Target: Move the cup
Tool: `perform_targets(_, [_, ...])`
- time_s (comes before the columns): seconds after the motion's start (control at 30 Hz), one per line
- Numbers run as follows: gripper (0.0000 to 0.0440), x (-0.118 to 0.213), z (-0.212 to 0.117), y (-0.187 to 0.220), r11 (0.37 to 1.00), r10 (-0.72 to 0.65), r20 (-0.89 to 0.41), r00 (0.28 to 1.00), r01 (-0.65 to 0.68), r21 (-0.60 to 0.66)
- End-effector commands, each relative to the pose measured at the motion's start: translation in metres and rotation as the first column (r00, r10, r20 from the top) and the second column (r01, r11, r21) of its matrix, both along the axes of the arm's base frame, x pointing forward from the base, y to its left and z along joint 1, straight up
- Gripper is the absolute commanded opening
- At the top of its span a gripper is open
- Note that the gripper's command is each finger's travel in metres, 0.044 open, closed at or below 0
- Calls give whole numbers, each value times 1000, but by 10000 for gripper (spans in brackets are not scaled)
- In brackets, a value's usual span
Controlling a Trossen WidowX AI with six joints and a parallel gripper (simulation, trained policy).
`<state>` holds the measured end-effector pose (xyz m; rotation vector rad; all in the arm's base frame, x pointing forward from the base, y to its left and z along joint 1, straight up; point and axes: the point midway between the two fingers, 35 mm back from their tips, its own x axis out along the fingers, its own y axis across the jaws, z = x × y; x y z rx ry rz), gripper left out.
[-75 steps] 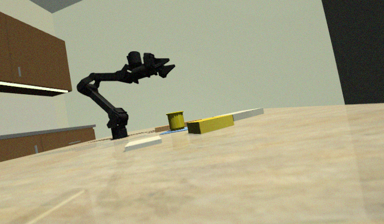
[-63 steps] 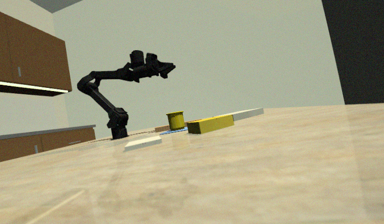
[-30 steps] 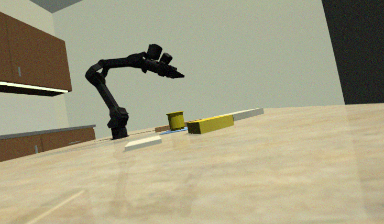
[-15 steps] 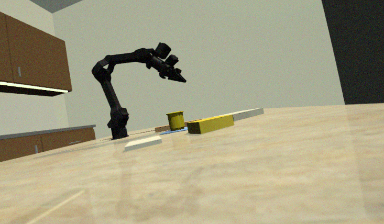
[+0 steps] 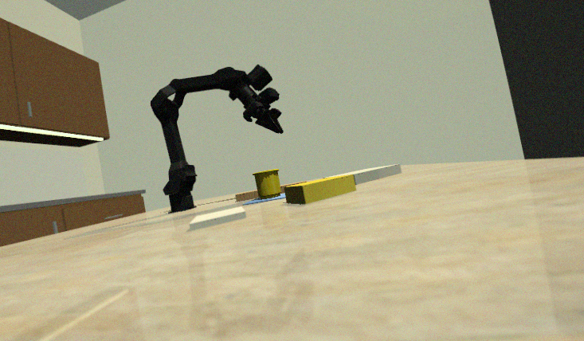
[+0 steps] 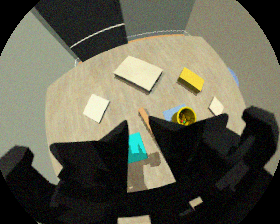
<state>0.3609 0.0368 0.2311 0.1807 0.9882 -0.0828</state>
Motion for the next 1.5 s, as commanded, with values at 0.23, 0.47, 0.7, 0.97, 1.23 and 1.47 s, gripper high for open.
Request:
perform_targets(0.23, [133,-2,-13,-11,999,0,-156,988,-8,-46])
perform_targets(0.47, [125,-3,-25,-23,996,9,-260,965,-30,-78])
perform_targets(0.7, [130,-6,-39,-38,993,21,-359,933,-61,-102])
perform_targets(0.97, [131,-10,-55,-57,988,32,-453,891,-96,-119])
perform_targets(1.23, [135,-12,-74,-76,984,41,-511,859,-123,-127])
perform_targets(1.47, [147,-13,-93,-90,981,53,-546,836,-145,-128])
